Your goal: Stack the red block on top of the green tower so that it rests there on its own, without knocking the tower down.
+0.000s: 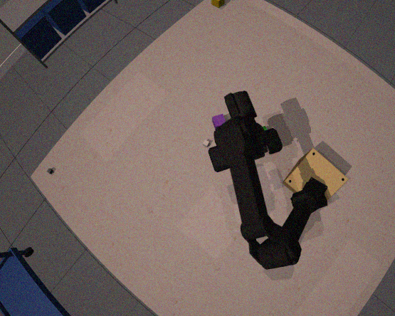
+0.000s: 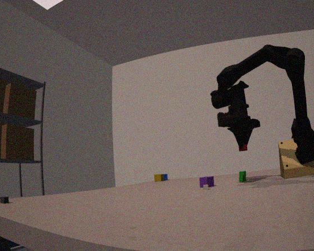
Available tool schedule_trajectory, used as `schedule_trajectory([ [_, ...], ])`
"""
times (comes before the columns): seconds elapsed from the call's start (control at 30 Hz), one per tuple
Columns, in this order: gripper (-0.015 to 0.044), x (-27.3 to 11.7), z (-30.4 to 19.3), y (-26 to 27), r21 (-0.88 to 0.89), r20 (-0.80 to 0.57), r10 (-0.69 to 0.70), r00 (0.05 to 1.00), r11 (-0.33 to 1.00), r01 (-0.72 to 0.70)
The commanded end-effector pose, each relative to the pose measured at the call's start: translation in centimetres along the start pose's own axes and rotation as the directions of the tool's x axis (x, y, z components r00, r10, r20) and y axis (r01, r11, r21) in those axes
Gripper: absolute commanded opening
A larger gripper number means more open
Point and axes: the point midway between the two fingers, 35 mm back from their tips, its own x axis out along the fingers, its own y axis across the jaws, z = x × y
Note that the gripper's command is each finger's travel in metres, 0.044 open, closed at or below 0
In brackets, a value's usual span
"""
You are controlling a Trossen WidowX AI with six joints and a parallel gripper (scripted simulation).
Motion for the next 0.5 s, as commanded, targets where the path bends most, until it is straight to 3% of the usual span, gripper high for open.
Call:
schedule_trajectory([
  [0.0,0.0000,-0.1,0.3,-0.3,-0.001,-0.006,-0.008,1.000,1.000,0.008],
  [0.47,0.0000,-0.3,5.4,-6.1,0.023,-0.001,-0.019,1.000,1.000,0.019],
])
